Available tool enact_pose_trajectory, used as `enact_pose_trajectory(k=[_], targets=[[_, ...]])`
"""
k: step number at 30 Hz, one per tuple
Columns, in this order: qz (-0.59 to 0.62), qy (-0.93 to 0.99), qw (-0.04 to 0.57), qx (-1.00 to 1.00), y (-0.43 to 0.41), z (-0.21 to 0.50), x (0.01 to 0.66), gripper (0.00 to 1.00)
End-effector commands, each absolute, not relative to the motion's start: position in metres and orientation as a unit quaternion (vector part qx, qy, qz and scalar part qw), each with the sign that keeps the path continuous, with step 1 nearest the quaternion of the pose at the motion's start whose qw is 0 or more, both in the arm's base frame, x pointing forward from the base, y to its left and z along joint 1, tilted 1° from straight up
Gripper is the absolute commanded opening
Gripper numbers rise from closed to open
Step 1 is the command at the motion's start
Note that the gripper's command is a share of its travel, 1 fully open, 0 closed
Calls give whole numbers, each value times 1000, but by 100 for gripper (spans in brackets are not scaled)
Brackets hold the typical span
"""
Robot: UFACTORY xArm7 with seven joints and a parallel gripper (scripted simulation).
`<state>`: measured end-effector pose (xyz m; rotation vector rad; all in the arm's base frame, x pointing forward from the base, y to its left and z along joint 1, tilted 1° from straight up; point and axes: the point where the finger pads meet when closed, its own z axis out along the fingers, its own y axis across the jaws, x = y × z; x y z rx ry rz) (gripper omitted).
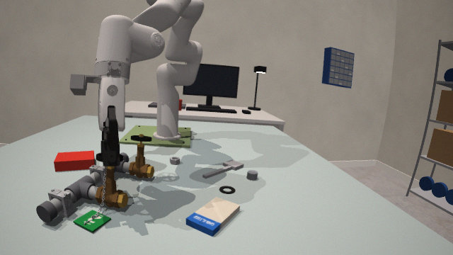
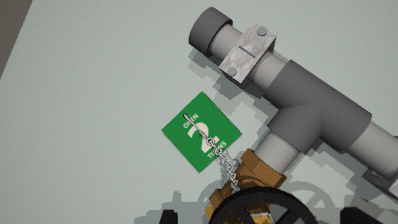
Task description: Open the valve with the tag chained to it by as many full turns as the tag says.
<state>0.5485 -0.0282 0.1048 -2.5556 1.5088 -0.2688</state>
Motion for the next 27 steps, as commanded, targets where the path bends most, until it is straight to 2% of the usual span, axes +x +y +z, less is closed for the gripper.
enact_pose_trajectory(k=[1, 15, 16, 27], targets=[[-82, 618, 53, -780, -28, 107, 550, 100], [-79, 649, 44, -755, -28, 107, 550, 100], [-79, 649, 44, -755, -28, 107, 550, 0], [-79, 649, 44, -755, -28, 107, 550, 0]])
